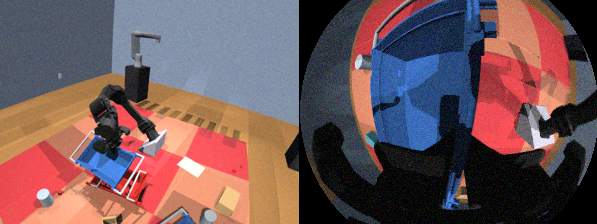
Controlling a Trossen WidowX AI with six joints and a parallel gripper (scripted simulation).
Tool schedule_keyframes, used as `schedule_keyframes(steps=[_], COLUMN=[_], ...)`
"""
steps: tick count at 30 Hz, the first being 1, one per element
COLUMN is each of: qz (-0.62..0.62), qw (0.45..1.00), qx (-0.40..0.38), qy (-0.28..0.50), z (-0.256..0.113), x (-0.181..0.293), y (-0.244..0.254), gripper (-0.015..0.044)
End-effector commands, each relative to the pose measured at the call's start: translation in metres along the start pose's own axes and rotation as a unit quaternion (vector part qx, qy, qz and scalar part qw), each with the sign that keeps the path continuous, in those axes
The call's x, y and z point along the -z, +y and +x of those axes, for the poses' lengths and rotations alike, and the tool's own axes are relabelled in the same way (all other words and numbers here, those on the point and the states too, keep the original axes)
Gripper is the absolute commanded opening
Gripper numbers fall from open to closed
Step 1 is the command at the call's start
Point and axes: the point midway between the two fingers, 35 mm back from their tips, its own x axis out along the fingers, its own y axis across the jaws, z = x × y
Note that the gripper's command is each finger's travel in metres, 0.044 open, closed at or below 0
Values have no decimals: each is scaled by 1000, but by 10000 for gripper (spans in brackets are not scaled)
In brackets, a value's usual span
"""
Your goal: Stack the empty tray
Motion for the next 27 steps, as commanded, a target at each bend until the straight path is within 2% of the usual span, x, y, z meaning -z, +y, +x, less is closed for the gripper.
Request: schedule_keyframes(steps=[1, 8, 27], qz=[-24, -66, -67], qw=[1000, 998, 998], qx=[-11, -15, -15], qy=[0, -11, -11], z=[-8, -12, -12], x=[17, 47, 48], y=[1, 0, 0], gripper=[0, 0, 0])
